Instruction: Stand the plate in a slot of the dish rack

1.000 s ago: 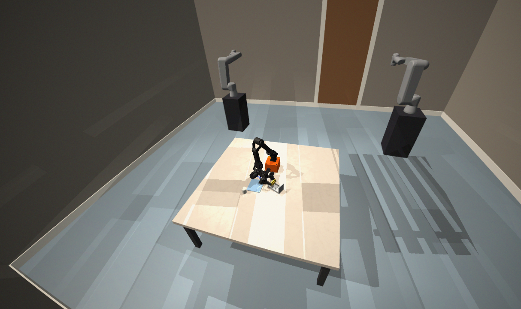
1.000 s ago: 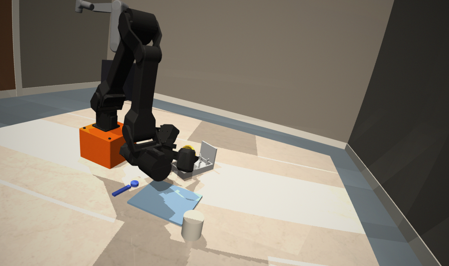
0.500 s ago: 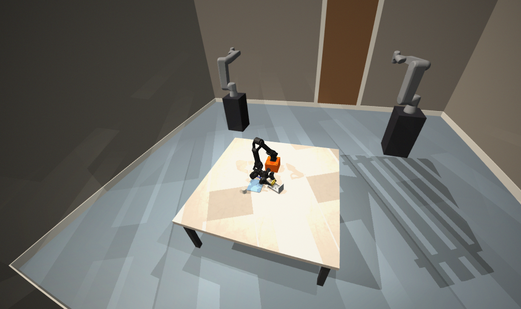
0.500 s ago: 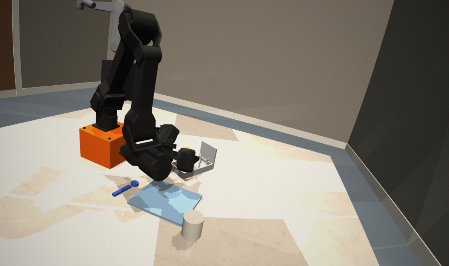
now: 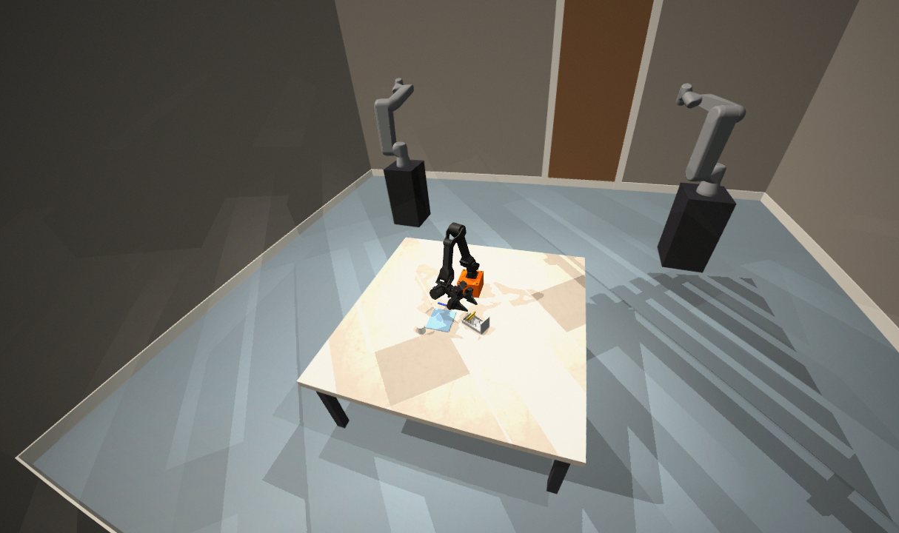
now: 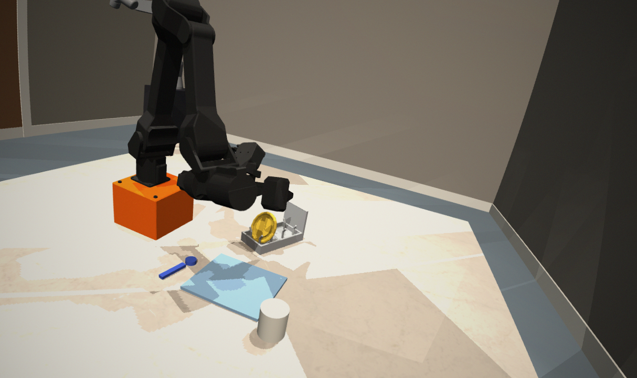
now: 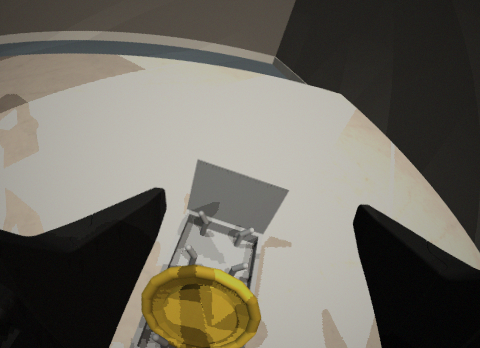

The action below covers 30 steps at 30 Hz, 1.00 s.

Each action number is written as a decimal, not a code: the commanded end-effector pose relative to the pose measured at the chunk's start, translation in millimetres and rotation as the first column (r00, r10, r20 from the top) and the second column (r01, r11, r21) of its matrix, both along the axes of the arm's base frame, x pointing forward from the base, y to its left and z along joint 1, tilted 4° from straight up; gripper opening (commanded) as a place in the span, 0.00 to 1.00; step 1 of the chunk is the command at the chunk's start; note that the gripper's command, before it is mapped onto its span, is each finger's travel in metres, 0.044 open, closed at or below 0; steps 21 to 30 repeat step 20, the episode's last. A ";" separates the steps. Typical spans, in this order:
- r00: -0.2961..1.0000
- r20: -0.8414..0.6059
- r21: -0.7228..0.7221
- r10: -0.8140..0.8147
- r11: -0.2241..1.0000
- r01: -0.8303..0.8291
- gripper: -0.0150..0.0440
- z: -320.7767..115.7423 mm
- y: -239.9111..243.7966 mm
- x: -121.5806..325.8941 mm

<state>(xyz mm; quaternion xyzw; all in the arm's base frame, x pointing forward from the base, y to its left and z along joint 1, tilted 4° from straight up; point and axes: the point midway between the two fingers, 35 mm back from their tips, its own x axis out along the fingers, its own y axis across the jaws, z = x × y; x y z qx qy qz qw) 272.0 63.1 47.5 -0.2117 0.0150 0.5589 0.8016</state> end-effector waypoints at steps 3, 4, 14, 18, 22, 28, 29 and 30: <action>1.000 0.015 0.027 -0.014 1.000 0.013 0.93 45.0 5.1 -10.2; 1.000 0.015 0.027 -0.014 1.000 0.014 0.93 45.4 4.6 -8.8; 0.989 -0.126 -0.041 -0.078 0.996 0.074 0.93 45.2 -1.5 4.2; 0.963 -0.232 -0.095 -0.138 0.988 0.119 0.93 44.6 -5.4 8.6; 0.943 -0.285 -0.122 -0.171 0.982 0.141 0.93 44.5 -7.4 10.2; 0.943 -0.285 -0.122 -0.171 0.982 0.141 0.93 44.5 -7.4 10.2; 0.943 -0.285 -0.122 -0.171 0.982 0.141 0.93 44.5 -7.4 10.2; 0.943 -0.285 -0.122 -0.171 0.982 0.141 0.93 44.5 -7.4 10.2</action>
